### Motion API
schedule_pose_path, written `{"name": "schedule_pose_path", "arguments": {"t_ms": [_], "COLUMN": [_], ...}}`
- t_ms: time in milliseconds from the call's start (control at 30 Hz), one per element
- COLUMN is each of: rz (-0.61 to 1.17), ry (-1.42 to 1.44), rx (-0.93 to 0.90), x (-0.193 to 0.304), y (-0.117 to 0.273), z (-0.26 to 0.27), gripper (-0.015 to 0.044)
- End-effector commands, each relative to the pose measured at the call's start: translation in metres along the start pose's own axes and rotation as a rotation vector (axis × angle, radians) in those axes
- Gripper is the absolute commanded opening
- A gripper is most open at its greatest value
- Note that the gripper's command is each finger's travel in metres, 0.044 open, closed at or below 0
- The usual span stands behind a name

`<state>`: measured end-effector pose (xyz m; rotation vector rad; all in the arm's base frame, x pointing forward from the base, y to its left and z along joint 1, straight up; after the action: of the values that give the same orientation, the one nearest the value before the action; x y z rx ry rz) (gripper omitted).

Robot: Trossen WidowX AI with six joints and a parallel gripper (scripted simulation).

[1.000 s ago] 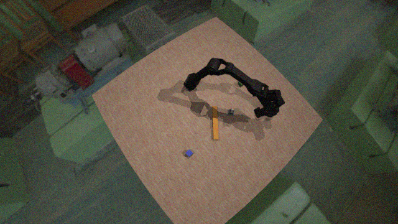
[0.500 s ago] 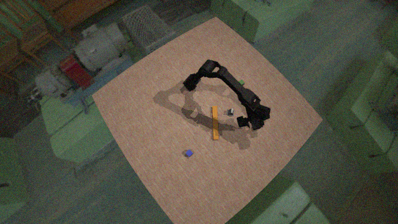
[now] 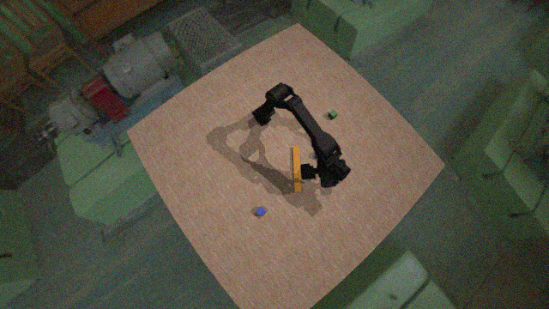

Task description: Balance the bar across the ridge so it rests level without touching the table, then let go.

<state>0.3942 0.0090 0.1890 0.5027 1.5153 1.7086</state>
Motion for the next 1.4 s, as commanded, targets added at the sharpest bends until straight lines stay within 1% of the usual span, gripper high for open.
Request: {"name": "schedule_pose_path", "arguments": {"t_ms": [0,333,533,800,1067,1367], "rz": [0.050,0.175,0.177,0.177,0.177,0.177], "ry": [-0.011,-0.056,-0.057,-0.057,-0.057,-0.057], "rx": [0.066,0.199,0.201,0.201,0.201,0.202], "x": [-0.005,-0.013,-0.012,-0.005,-0.004,-0.002], "y": [0.002,0.016,0.013,-0.026,-0.030,-0.043], "z": [-0.026,-0.086,-0.087,-0.095,-0.096,-0.099], "gripper": [0.0315,0.0315,0.0315,0.0315,0.0315,0.0315]}}
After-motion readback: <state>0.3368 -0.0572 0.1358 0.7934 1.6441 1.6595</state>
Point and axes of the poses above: the point midway between the two fingers, 35 mm back from their tips, its own y axis back along the fingers, its own z axis across the jaws, x = y × z, the point moved 7 cm from there along y, back along the fingers, and after that the axes turned 15 degrees about -y, right-handed, at the moved point
